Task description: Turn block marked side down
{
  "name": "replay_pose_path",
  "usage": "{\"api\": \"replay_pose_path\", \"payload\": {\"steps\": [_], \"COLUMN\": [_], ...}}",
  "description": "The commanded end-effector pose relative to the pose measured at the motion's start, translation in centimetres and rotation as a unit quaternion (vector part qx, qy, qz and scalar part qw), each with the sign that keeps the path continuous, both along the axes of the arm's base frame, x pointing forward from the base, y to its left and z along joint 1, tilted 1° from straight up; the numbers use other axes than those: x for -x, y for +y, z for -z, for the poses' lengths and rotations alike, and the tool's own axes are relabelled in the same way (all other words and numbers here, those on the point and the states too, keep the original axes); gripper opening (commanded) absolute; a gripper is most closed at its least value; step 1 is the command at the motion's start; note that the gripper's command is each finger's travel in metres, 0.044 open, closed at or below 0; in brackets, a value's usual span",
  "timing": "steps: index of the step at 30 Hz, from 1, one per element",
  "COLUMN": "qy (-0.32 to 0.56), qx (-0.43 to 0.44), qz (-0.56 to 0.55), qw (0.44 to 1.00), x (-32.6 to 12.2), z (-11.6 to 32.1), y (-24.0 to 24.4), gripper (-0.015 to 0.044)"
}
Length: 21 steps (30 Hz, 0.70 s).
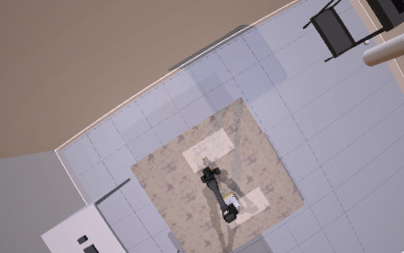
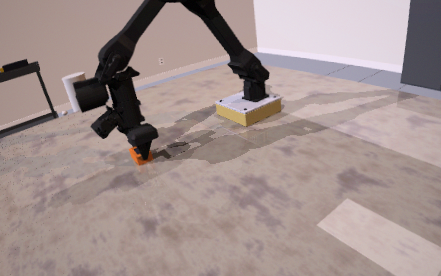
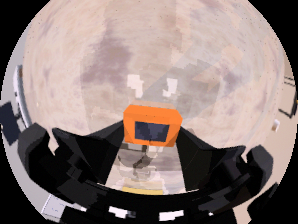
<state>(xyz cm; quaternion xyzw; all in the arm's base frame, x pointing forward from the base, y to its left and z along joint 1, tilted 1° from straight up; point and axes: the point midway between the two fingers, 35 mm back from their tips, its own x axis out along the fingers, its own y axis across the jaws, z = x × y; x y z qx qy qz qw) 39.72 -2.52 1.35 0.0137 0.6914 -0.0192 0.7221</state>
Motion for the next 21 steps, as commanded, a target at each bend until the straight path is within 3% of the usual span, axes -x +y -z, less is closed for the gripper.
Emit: {"api": "replay_pose_path", "payload": {"steps": [1, 5, 11, 21], "qy": [0.000, 0.000, 0.000, -0.026], "qx": [0.001, 0.001, 0.001, 0.002], "qz": [-0.002, -0.002, -0.002, -0.002], "qw": [1.000, 1.000, 1.000, 1.000], "x": [0.0, 0.0, 0.1, 0.0], "z": [0.1, 0.1, -2.8, -2.6], "y": [0.0, 0.0, 0.0, 0.0], "gripper": [0.0169, 0.0142, 0.0000, 0.0000]}}
